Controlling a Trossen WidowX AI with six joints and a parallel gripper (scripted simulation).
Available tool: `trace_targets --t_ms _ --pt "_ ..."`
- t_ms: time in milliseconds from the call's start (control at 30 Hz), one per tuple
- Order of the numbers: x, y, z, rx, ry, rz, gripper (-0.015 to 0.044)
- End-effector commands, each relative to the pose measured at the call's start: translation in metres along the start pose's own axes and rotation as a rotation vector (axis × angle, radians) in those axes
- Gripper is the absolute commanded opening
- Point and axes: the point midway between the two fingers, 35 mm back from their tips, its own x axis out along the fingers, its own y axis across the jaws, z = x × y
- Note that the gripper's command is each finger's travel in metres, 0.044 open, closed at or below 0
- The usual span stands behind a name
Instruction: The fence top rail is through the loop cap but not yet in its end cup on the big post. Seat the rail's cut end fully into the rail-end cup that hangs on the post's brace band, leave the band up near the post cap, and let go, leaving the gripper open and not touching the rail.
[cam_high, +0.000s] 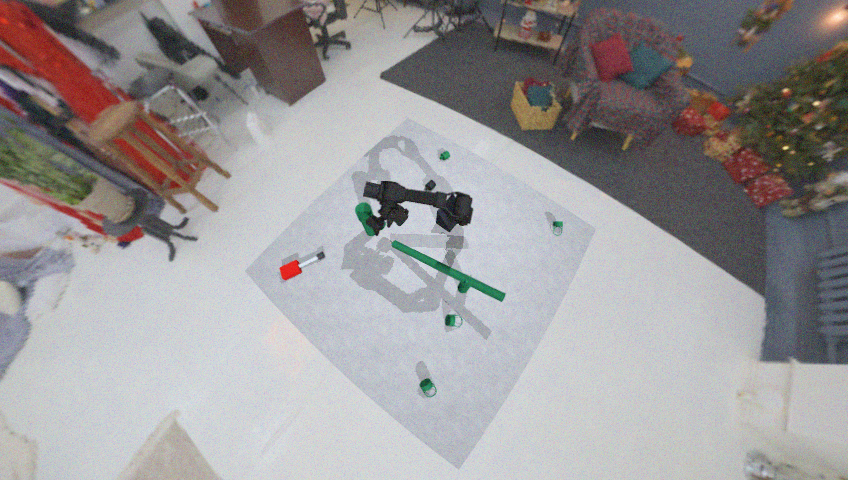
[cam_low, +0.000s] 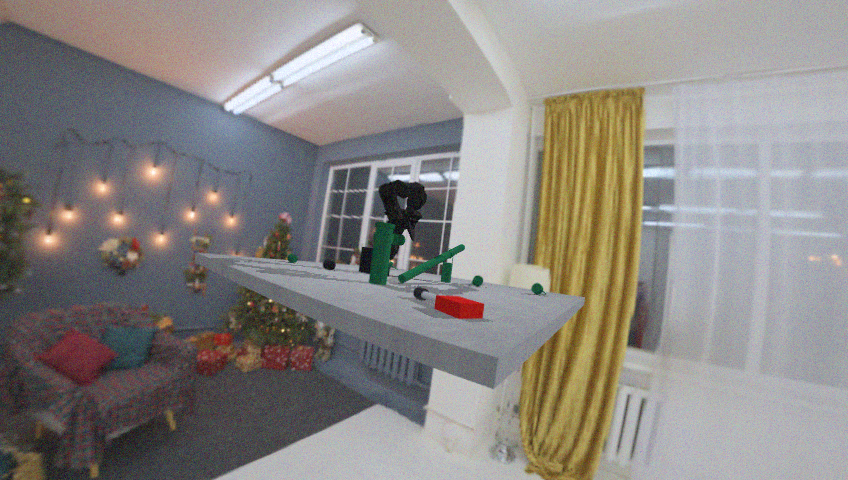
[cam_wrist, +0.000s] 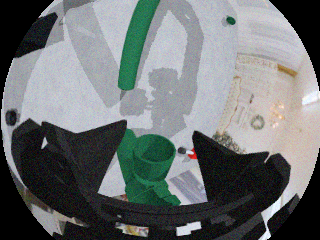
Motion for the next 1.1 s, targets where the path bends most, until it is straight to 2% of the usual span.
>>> trace_targets --t_ms 0,267,667,1067 --pt "-0.017 -0.010 0.019 -0.020 0.003 -0.001 0.0440" --pt "-0.023 -0.014 0.025 0.046 0.005 -0.004 0.0440" --pt "-0.084 -0.038 0.104 1.181 0.057 -0.032 0.0440" --pt "-0.108 -0.040 0.145 1.703 0.070 -0.065 0.0440"
